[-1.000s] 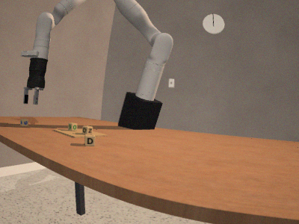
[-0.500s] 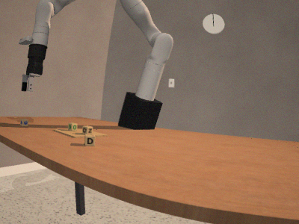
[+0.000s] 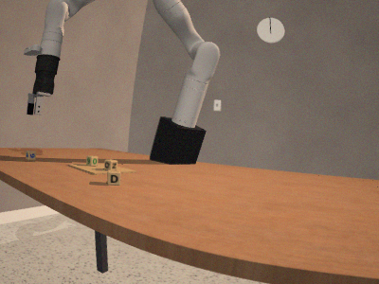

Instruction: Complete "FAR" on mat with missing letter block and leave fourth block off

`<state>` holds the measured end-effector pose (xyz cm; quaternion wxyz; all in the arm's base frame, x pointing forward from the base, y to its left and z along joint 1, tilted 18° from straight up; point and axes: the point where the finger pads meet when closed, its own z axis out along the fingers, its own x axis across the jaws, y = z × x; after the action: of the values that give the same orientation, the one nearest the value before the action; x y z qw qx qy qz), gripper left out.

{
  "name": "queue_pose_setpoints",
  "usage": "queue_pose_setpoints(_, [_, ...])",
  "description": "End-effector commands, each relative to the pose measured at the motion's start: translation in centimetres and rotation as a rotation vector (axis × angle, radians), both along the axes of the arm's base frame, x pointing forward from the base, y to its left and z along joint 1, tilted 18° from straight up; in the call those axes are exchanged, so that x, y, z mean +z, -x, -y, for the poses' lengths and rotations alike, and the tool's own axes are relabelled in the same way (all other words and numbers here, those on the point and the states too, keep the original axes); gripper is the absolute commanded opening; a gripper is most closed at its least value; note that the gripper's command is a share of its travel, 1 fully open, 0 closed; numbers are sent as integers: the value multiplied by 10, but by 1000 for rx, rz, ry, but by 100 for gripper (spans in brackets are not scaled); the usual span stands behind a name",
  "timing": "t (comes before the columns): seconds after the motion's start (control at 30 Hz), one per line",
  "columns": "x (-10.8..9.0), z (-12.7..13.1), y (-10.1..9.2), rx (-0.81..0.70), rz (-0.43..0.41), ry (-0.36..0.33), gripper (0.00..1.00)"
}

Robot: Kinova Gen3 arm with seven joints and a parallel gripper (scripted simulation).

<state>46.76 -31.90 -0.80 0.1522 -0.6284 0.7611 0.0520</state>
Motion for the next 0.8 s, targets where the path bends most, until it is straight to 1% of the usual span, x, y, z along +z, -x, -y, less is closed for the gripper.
queue_pose_setpoints(0.0, [1,1,0,-6,0,1,100])
queue_pose_setpoints(0.17, [0,1,-1,-24,-6,-4,100])
queue_pose_setpoints(0.33, [-3,0,-1,-87,-26,-17,100])
queue_pose_setpoints(0.57, [-9,-1,-3,-249,-77,-52,100])
queue_pose_setpoints(0.63, [-9,-1,-3,-249,-77,-52,100])
queue_pose_setpoints(0.77, [-14,-2,-4,-377,-116,-77,100])
